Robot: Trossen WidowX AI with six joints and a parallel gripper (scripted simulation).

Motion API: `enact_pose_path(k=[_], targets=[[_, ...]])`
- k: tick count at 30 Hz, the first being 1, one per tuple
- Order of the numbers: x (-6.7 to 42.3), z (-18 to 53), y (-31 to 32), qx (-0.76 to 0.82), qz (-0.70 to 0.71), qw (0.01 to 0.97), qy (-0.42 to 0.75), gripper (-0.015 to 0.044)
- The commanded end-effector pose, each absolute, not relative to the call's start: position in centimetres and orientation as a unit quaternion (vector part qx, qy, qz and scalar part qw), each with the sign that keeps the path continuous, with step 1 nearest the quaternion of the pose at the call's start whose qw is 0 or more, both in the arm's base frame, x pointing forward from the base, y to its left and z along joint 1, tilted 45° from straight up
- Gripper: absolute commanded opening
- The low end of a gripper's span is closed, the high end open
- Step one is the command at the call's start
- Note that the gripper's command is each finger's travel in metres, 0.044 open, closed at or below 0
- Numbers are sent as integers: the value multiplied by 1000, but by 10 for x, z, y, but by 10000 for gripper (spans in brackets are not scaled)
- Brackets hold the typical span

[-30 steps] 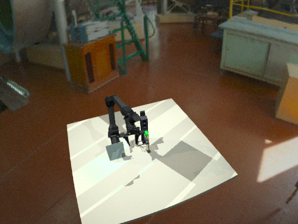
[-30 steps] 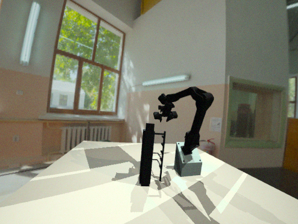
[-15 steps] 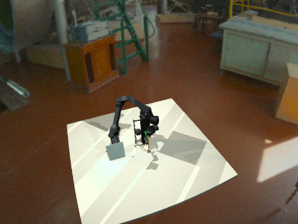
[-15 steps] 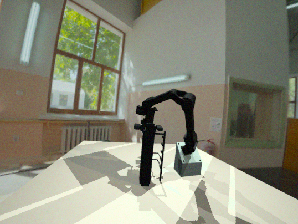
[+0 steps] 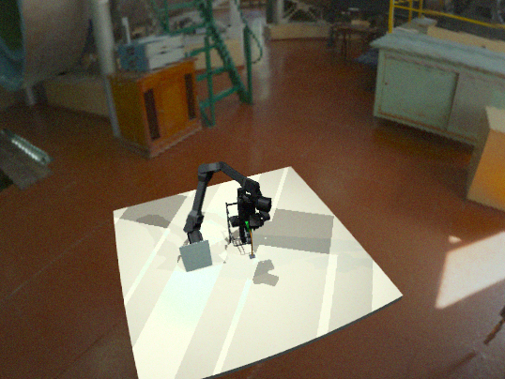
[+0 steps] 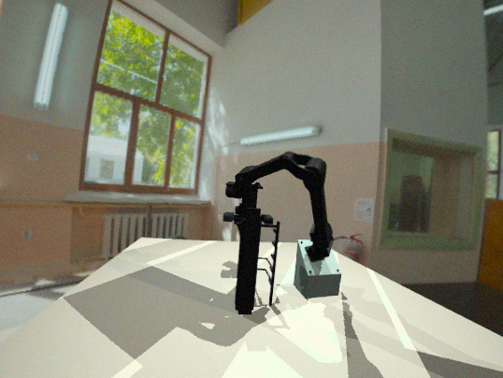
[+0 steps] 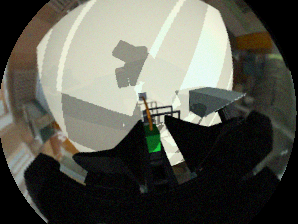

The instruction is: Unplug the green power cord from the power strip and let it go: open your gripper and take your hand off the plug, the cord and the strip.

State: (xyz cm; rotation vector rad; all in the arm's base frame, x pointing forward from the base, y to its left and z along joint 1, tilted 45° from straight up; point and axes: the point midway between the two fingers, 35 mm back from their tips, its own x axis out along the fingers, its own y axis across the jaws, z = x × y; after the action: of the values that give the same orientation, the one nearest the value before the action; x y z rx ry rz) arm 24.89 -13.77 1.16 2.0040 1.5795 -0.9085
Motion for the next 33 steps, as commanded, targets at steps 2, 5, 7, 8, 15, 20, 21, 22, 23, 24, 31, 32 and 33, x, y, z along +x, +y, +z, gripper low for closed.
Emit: enact_pose_path(k=[2, 5, 7, 8, 15, 20, 21, 22, 23, 24, 31, 32, 33], targets=[[252, 18, -133, 725, -326, 213, 568, 160], [254, 22, -129, 725, -326, 213, 568, 160], [255, 24, -127, 725, -326, 213, 568, 160], [255, 25, -126, 725, -326, 213, 568, 160], [258, 33, -118, 725, -326, 212, 568, 160], [260, 39, -112, 725, -326, 212, 568, 160], [261, 40, -111, 725, -325, 212, 568, 160], [261, 40, -111, 725, -325, 212, 568, 160], [261, 40, -111, 725, -325, 212, 568, 160], [261, 40, -111, 725, -325, 212, 568, 160], [261, 38, -108, 725, -325, 212, 568, 160], [262, 37, -108, 725, -325, 212, 568, 160], [262, 36, -106, 725, -325, 212, 568, 160]])
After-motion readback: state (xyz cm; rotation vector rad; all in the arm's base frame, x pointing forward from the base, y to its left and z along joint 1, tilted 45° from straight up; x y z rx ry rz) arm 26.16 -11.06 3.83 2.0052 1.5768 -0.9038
